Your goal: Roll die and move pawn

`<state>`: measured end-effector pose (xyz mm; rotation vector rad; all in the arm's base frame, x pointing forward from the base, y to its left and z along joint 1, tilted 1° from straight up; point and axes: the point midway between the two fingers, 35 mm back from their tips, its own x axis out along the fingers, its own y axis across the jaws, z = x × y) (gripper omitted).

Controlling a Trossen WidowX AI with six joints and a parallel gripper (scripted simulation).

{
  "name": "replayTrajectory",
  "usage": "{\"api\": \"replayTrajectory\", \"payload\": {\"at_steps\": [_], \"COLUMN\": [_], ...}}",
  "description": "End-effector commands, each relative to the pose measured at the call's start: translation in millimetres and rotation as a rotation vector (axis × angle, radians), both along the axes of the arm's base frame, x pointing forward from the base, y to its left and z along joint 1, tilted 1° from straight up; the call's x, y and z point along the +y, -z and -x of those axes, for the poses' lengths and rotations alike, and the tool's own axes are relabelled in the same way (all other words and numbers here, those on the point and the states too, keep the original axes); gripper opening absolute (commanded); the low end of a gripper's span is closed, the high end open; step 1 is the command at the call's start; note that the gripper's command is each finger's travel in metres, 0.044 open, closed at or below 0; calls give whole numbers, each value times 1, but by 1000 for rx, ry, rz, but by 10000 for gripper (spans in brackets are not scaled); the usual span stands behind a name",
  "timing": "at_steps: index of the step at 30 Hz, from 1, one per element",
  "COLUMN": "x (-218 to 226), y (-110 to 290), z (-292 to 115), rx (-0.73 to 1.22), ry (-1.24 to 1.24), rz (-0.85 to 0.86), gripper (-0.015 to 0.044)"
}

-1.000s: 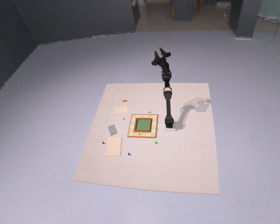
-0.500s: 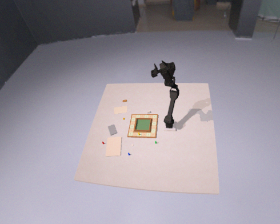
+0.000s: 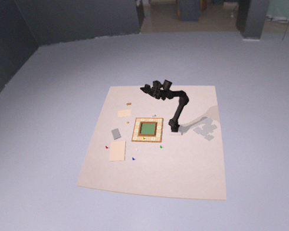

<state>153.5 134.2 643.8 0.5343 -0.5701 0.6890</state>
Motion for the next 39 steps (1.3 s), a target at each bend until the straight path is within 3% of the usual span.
{"api": "replayTrajectory", "payload": {"at_steps": [1,10,21,30,39], "x": [18,-2,-95,-192,-270], "y": [39,142,293,412,516], "z": [-50,-156,-231,-220,-146], "rx": [77,309,728,1143,1575], "ry": [155,471,628,550,256], "rz": [202,635,1101,1361,1445], "gripper": [275,275,275,275,275]}}
